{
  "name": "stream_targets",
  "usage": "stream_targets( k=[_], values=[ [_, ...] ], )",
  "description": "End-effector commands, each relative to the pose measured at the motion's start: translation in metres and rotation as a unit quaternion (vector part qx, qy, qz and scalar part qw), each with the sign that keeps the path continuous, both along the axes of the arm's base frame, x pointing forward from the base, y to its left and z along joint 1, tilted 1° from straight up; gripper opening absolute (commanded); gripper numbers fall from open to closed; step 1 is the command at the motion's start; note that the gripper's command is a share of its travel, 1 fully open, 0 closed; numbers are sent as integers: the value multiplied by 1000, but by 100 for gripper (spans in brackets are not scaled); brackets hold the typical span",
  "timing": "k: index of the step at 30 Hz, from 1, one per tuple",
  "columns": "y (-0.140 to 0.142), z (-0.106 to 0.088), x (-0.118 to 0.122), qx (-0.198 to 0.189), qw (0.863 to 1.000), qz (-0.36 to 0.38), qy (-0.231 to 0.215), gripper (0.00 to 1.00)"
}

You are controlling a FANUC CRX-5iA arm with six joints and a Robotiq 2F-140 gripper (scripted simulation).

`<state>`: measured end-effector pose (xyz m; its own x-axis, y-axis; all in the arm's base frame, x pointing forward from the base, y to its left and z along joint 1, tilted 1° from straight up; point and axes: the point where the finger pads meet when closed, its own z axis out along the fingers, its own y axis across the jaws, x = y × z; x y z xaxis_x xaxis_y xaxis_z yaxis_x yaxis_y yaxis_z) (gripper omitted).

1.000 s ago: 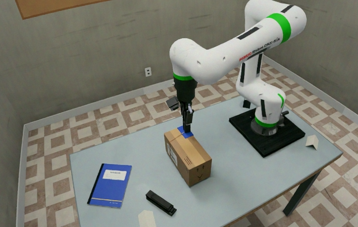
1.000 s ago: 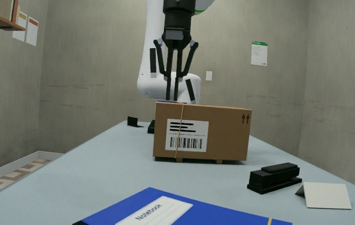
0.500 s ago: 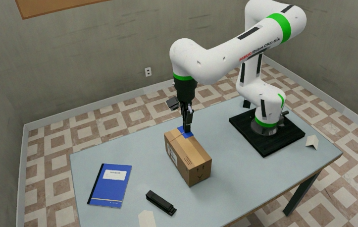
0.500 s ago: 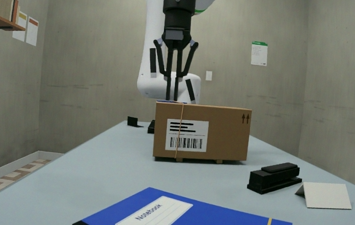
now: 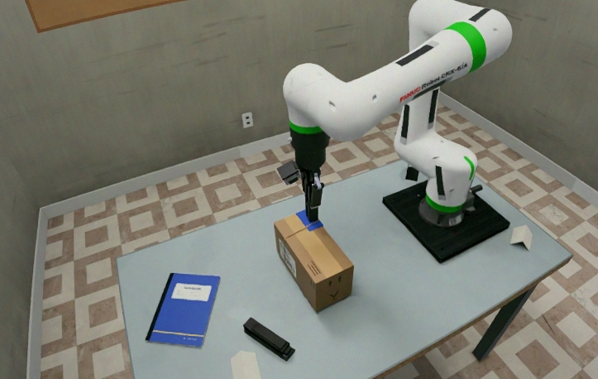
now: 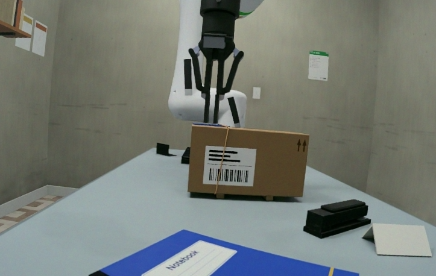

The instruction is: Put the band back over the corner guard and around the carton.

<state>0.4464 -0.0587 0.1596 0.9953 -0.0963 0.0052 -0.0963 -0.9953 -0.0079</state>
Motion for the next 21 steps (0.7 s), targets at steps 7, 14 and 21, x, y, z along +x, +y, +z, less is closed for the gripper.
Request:
stream_targets(
  k=[7, 14, 21],
  values=[
    [0, 4, 0, 0, 1000, 0, -1, 18],
    [0, 10, 0, 0, 1000, 0, -1, 18],
    [0, 15, 0, 0, 1000, 0, -1, 18]
  ],
)
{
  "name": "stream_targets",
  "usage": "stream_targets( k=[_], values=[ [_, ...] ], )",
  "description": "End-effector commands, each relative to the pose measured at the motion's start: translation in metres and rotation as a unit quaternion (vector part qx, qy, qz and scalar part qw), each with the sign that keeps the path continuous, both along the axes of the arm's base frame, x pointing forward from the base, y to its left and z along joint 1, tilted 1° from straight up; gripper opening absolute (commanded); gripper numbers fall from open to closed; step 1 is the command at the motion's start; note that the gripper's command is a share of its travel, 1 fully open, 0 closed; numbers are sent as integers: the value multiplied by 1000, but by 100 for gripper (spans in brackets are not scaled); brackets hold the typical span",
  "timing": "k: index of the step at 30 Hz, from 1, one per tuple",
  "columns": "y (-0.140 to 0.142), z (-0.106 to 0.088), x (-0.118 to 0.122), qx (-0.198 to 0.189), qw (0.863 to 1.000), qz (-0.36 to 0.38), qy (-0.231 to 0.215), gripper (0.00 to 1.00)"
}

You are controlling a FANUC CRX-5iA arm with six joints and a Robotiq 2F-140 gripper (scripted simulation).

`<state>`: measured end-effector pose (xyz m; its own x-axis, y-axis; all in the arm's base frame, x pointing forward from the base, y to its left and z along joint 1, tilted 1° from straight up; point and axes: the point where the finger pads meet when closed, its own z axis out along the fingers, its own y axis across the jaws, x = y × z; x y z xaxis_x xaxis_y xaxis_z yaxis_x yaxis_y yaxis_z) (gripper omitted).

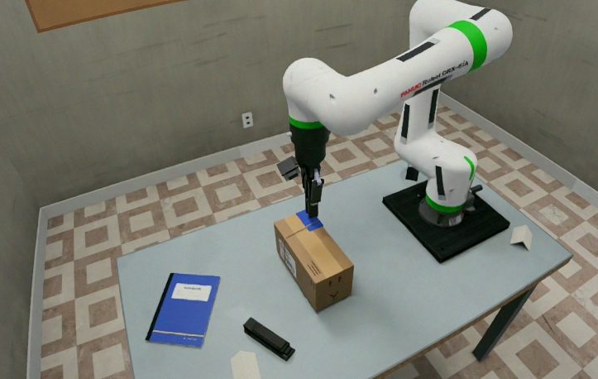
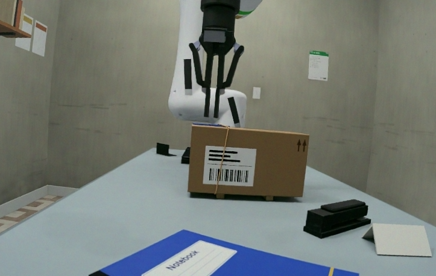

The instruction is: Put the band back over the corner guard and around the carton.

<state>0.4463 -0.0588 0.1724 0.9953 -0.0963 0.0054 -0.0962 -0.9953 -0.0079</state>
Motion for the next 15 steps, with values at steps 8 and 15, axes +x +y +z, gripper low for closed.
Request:
stream_targets(
  k=[8, 15],
  values=[
    [0, 9, 0, 0, 1000, 0, -1, 18],
    [0, 14, 0, 0, 1000, 0, -1, 18]
  ],
)
